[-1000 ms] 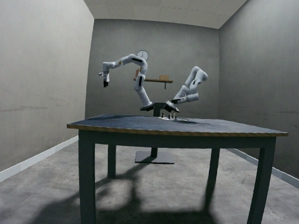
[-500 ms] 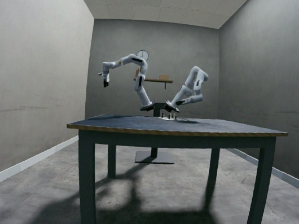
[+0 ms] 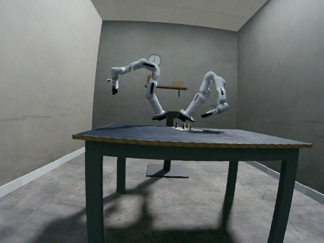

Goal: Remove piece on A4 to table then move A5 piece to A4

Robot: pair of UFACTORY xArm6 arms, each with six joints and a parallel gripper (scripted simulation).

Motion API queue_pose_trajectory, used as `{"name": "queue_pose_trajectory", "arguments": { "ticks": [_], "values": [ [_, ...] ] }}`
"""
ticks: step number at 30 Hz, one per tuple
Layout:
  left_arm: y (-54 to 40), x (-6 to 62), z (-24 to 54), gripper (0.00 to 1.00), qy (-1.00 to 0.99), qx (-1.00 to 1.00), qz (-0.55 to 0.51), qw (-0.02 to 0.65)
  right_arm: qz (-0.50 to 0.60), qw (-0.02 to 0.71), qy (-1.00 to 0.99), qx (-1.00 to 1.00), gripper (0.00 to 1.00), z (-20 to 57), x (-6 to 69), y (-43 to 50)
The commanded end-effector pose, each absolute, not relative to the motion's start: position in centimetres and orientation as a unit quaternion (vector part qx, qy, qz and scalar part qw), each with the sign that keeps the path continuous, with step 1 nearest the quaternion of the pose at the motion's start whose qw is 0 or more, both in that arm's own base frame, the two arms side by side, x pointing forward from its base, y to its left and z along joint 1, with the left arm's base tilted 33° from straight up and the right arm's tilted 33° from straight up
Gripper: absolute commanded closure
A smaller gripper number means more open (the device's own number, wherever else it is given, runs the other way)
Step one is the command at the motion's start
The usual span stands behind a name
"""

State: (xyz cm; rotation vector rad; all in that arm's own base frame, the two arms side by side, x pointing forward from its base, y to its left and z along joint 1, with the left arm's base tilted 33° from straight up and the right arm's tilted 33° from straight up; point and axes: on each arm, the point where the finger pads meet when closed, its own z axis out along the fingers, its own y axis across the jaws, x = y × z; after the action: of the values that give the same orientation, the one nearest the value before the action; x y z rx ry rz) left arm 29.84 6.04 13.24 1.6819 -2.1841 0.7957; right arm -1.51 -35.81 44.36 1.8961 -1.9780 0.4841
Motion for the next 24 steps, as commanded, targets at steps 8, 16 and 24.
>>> {"name": "queue_pose_trajectory", "arguments": {
  "ticks": [8,16,24],
  "values": [
    [15.9,27.7,16.6,0.0,-0.697,0.657,0.284,0.044,0.172,0.18,-0.699,0.67,0.0,44.5,-1.5,-35.8],
    [19.9,25.6,18.0,0.0,-0.668,0.689,0.28,0.004,0.172,0.18,-0.699,0.67,0.0,44.5,-1.5,-35.8],
    [20.0,25.5,18.0,0.0,-0.667,0.69,0.279,0.003,0.172,0.18,-0.699,0.67,0.0,44.5,-1.5,-35.8]
  ]
}}
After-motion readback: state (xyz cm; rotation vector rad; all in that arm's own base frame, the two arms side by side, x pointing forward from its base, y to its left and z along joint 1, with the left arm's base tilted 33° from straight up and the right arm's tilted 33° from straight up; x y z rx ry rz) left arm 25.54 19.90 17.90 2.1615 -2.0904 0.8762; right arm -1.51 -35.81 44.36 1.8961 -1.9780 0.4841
